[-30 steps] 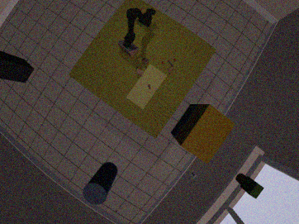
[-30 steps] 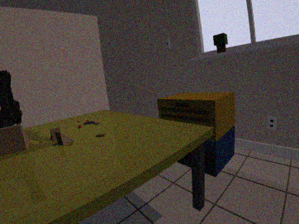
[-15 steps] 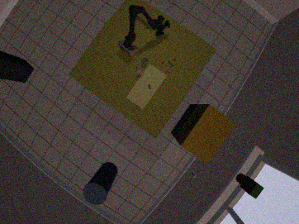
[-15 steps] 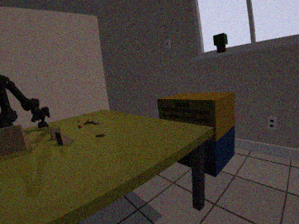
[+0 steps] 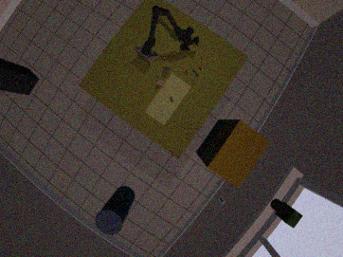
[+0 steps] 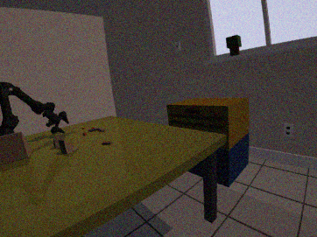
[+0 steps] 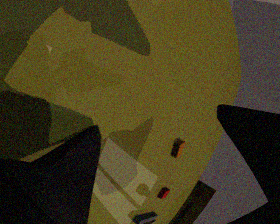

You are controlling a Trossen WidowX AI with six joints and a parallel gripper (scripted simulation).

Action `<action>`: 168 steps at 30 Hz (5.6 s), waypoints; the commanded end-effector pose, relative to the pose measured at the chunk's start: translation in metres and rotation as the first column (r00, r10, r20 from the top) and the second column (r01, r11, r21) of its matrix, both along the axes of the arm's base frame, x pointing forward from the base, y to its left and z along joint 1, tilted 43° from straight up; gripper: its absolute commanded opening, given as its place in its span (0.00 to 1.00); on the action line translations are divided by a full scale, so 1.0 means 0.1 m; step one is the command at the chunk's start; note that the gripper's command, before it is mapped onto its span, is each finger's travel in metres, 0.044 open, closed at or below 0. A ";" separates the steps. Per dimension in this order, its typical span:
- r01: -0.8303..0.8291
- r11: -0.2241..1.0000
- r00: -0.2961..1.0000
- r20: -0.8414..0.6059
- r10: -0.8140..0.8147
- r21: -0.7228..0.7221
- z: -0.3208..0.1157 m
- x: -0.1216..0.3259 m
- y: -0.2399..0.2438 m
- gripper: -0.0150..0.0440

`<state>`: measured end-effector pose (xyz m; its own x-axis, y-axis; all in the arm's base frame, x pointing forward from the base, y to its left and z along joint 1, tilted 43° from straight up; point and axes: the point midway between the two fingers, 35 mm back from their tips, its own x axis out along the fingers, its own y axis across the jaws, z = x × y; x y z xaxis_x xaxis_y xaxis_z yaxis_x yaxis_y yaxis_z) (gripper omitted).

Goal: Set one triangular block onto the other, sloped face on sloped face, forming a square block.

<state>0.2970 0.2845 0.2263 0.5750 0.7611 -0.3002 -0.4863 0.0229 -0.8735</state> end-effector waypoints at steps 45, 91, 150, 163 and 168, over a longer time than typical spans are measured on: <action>0.850 0.515 0.030 -0.987 0.160 0.110 -3.15 -0.75 -4.22 1.00; 0.855 0.509 0.024 -0.989 0.149 0.098 -3.50 -0.39 -3.70 1.00; 0.764 0.639 -0.153 -0.987 0.046 -0.089 -3.41 -0.19 -3.51 0.25; 0.571 0.743 -0.359 -0.920 -0.155 -0.348 -3.23 0.00 -3.53 0.25; 0.478 0.762 -0.421 -0.875 -0.239 -0.438 -3.18 0.08 -3.52 0.25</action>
<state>0.3003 -0.0681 -0.0944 -0.0352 0.6560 -0.7539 -0.4615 0.6585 0.5945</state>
